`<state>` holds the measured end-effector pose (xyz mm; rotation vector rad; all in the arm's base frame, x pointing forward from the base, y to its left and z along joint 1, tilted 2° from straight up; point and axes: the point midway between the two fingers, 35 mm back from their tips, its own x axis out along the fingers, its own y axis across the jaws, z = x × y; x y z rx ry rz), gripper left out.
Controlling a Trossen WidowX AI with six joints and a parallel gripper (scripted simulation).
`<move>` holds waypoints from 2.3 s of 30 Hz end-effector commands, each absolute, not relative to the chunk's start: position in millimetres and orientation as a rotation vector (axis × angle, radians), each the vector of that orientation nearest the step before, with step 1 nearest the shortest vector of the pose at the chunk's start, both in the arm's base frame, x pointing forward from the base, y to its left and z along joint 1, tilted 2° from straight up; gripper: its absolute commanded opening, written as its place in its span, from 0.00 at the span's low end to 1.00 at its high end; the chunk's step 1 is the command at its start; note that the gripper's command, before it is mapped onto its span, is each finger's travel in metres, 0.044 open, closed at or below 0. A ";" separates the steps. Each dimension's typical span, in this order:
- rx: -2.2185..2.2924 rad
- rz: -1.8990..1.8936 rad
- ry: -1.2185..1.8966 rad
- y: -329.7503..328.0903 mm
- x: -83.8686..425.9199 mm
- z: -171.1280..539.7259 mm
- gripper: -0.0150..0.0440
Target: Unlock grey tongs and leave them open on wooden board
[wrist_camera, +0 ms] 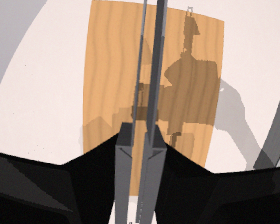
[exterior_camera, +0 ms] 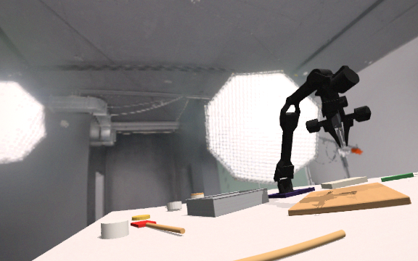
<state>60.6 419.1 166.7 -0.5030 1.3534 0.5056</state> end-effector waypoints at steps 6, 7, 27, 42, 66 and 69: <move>-0.487 0.575 1.183 430.0 58.8 166.2 0.00; -0.484 0.582 1.166 431.0 58.7 166.1 0.00; -0.399 0.659 0.827 442.1 52.0 163.5 0.00; -0.301 0.678 0.600 433.8 44.9 166.9 0.00; -0.121 0.649 0.341 396.3 36.2 173.7 0.00; -0.121 0.649 0.341 396.3 36.2 173.7 0.00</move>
